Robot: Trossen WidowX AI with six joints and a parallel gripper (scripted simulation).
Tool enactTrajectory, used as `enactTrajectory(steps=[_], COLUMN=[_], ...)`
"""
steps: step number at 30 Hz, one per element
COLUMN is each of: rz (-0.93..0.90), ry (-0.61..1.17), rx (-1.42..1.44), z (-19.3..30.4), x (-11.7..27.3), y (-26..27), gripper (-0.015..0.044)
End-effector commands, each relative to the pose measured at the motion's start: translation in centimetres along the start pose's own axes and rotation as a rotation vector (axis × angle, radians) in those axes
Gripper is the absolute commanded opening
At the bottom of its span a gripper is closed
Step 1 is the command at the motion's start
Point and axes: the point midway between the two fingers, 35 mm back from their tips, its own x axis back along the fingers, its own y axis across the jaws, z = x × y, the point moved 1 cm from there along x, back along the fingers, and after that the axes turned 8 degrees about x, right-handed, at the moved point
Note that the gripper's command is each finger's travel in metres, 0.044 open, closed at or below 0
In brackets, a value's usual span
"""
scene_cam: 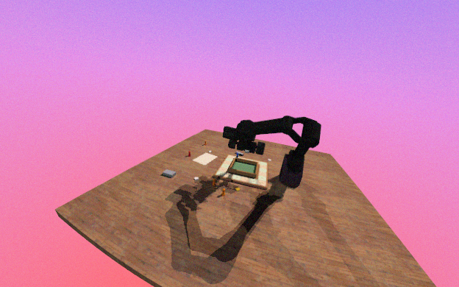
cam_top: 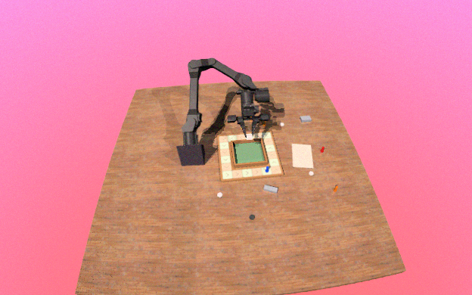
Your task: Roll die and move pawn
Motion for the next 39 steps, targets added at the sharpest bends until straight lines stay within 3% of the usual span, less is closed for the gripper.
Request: enactTrajectory(steps=[1,11,20,27,29,33,36,39], rz=[-0.002,-0.001,-0.001,-0.002,0.003,0.034,-0.043,-0.118], ry=[-0.004,0.0,-0.001,-0.005,0.012,0.374,0.691,0.836], rx=[0.004,0.0,0.0,0.004,0.008,0.052,0.035,0.005], z=[-0.1,0.0,-0.2,-3.0,-3.0,-1.9,-1.5,-1.6], x=[0.2,0.0,0.2,2.7,2.5,-0.7,-2.4,-2.9], y=[0.0,0.0,0.0,-0.4,-0.4,-0.7,-0.5,-0.2], gripper=[0.0,0.0,0.0236,0.042,0.044,0.044,0.044,0.044])
